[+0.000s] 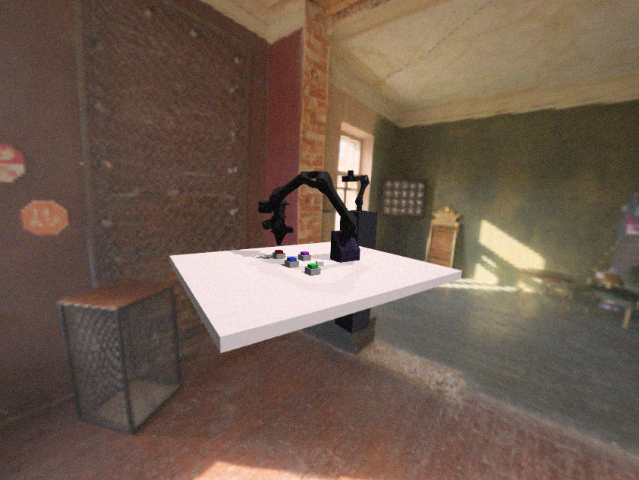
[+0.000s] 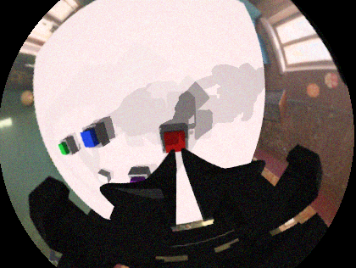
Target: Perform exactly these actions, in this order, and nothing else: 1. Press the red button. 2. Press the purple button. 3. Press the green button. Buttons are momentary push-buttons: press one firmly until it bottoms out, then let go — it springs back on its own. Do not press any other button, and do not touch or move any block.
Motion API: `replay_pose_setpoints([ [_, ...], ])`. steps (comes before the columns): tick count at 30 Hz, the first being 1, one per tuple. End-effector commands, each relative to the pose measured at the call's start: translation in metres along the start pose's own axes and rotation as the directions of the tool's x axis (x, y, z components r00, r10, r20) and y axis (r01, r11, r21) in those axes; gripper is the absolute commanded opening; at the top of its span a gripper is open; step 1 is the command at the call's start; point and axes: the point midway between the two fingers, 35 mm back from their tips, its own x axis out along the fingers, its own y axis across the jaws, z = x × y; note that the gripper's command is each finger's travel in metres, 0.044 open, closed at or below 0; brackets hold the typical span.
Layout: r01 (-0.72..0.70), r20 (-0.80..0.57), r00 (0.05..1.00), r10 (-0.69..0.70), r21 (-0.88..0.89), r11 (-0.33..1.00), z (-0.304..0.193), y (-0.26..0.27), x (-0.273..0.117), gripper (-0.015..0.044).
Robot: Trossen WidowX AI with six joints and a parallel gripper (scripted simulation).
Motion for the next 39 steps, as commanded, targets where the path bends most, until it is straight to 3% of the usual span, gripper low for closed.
replay_pose_setpoints([
  [1, -0.008, -0.001, 1.000, 0.008, 0.008, 1.000, -0.002, 0.001, 0.003, 0.0020],
  [39, -0.009, -0.001, 1.000, 0.009, 0.008, 1.000, -0.002, 0.001, 0.036, 0.0020],
])
